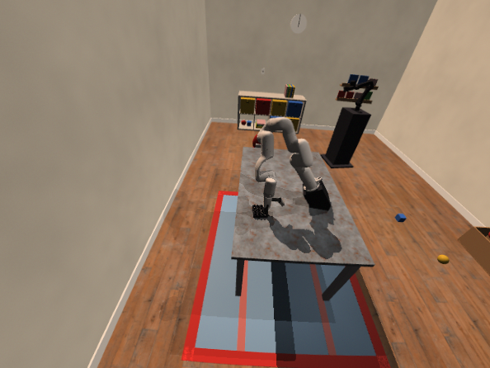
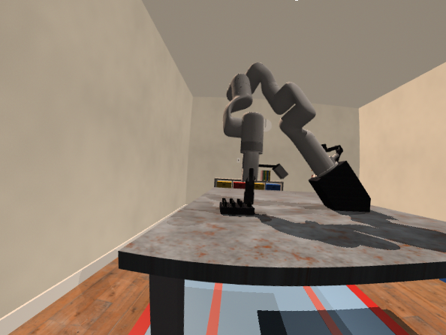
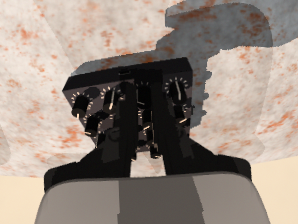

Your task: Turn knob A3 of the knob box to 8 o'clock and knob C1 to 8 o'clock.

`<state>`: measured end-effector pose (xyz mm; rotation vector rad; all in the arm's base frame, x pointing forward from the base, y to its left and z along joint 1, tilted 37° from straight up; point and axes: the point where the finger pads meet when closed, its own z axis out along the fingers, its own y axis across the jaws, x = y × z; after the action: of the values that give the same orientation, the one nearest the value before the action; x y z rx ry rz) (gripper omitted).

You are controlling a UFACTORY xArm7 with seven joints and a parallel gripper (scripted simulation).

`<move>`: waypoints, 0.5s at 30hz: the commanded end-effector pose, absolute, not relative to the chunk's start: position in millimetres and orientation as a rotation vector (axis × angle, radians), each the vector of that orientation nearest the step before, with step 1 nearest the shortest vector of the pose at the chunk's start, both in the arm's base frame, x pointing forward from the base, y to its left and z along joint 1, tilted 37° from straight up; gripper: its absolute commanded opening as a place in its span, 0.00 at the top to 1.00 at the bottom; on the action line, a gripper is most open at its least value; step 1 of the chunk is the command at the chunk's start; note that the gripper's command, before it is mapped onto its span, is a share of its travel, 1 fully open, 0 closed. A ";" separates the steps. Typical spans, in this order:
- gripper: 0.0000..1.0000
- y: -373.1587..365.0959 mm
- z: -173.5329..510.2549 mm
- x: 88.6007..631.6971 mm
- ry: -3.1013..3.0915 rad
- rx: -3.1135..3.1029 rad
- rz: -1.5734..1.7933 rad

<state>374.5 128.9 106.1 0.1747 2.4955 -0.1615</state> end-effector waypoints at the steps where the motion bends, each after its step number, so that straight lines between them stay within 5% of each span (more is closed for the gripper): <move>1: 0.92 129.6 106.9 374.7 2.507 0.099 -0.187; 15: 0.92 129.6 106.9 374.7 2.513 -0.016 -0.224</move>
<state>374.5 128.9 106.1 0.0015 2.5125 -0.2204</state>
